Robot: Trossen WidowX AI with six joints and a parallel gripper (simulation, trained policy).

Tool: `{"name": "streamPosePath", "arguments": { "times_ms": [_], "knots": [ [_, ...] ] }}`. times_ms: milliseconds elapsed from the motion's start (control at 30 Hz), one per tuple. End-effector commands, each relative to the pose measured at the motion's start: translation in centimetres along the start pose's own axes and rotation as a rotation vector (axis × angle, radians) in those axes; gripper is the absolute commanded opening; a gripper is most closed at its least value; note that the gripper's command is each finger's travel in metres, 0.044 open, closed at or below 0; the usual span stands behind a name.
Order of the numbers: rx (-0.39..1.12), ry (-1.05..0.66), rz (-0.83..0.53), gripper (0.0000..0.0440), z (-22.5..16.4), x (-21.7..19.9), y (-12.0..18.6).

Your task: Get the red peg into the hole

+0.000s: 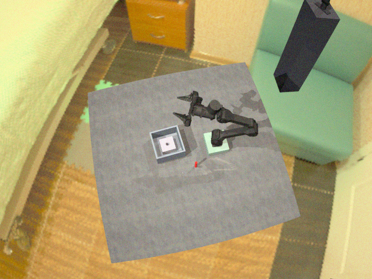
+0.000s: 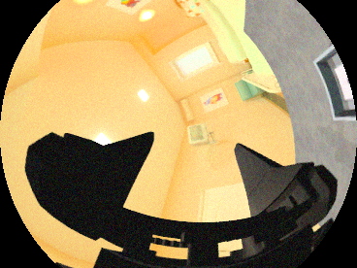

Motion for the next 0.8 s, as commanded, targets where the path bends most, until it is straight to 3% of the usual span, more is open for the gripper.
{"name": "streamPosePath", "arguments": {
  "times_ms": [0,367,767],
  "knots": [
    [-0.058,0.052,-0.153,0.044,1.0,-3.4,-1.4],
    [-0.129,0.216,-0.5,0.044,2.1,-10.4,-2.2],
    [-0.128,0.45,-0.856,0.044,2.5,-16.7,-0.6]
  ]
}}
Point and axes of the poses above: the point midway between the two fingers, 35 mm back from their tips, its own y axis back along the fingers, its own x axis across the jaws, z = x × y, the point moved 6 cm from there along y, back along the fingers, and after that the axes turned 1 degree about y, right-handed, at the moved point
